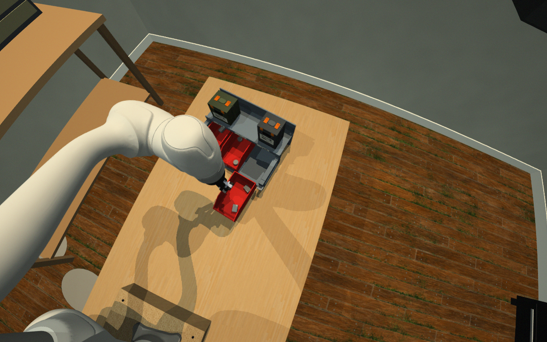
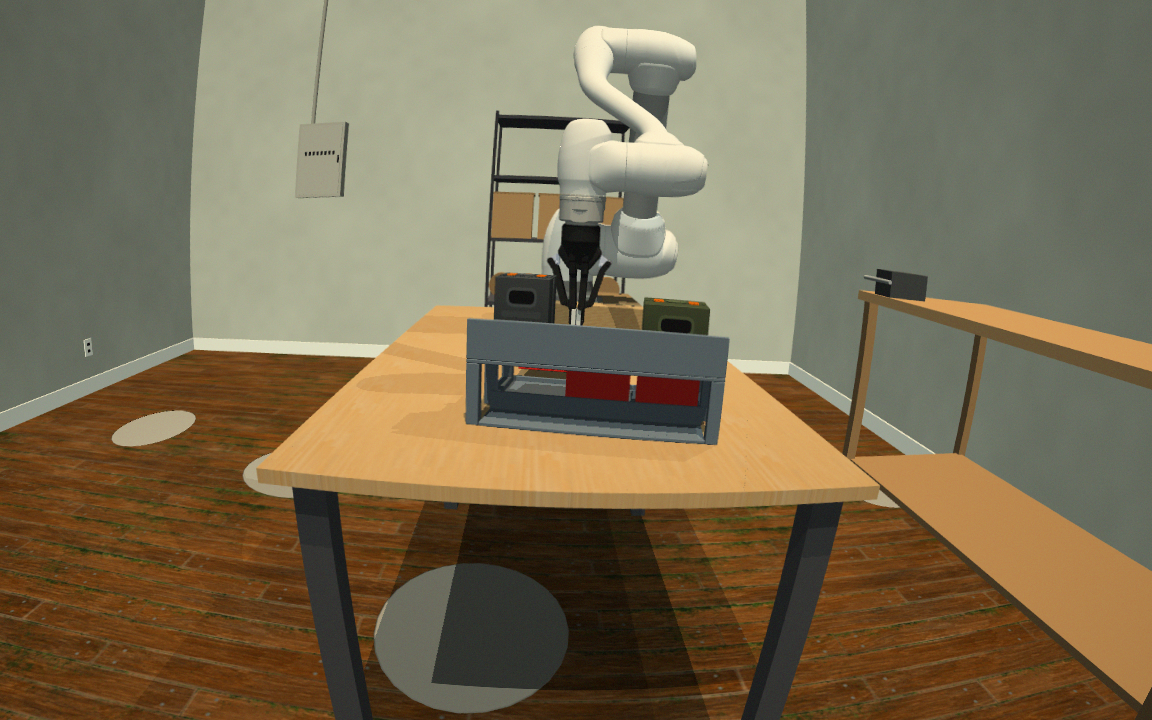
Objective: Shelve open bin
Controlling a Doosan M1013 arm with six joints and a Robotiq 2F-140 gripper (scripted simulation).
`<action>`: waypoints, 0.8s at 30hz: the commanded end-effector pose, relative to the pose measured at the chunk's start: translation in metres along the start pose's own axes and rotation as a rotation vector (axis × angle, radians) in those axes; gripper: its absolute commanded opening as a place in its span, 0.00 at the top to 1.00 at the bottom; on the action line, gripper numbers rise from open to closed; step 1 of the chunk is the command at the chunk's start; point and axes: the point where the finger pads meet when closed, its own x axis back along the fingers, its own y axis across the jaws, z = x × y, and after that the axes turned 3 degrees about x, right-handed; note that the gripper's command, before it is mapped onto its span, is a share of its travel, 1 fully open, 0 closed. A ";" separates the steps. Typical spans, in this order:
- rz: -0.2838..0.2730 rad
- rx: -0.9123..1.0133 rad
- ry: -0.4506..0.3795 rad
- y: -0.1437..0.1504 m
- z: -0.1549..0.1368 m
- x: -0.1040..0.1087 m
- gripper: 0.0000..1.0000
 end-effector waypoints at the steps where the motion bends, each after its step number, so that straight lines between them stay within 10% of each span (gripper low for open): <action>1: -0.001 0.000 0.021 0.000 -0.001 0.001 1.00; 24: -0.005 0.000 0.126 0.000 -0.005 0.005 1.00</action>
